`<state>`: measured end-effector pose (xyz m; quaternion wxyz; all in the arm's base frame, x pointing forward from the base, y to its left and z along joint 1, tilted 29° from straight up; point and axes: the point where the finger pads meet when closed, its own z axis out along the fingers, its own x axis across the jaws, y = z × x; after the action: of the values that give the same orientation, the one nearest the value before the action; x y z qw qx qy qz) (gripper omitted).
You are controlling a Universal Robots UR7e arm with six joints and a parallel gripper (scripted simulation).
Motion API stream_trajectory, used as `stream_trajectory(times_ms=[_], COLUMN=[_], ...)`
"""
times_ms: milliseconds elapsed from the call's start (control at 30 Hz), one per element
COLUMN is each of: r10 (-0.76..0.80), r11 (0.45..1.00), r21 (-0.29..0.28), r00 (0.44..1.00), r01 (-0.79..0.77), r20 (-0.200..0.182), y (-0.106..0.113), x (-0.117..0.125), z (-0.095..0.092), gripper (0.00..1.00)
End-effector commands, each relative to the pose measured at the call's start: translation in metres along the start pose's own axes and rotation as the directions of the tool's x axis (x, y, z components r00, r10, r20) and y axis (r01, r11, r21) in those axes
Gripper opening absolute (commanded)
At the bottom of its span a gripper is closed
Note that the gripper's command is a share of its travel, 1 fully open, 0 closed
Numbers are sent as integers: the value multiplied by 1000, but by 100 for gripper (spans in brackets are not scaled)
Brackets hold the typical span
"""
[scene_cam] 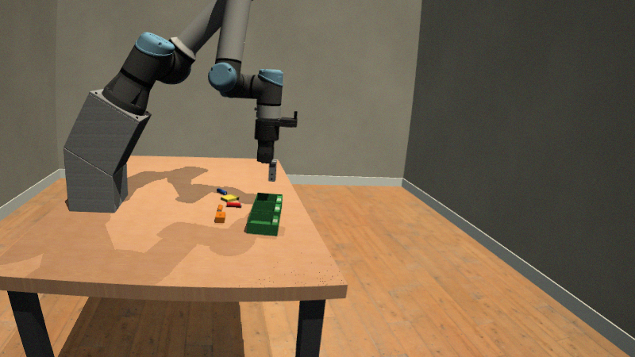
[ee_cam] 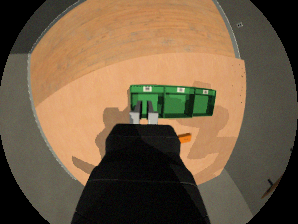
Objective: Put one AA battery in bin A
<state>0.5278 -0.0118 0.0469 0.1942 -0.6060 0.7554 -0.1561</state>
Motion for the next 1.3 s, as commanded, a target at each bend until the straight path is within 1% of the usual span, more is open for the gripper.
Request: stream_trajectory(times_ms=[0, 200, 267, 300, 933, 967, 1033, 1267], r10=[-1, -1, -1, -1, -1, 49, 148, 306], r11=[1000, 1000, 1000, 1000, 1000, 999, 989, 952], r21=[-1, -1, -1, -1, -1, -1, -1, -6], r00=[1000, 1000, 1000, 1000, 1000, 999, 989, 952], r01=[1, 1, 1, 1, 1, -49, -148, -306], r20=[1, 1, 1, 1, 1, 1, 1, 2], y=[-1, -1, -1, -1, -1, 5, 17, 61], x=[0, 0, 0, 0, 0, 3, 8, 25], z=[-50, -90, -90, -109, -109, -104, -94, -59], gripper=[31, 31, 31, 31, 31, 60, 60, 60])
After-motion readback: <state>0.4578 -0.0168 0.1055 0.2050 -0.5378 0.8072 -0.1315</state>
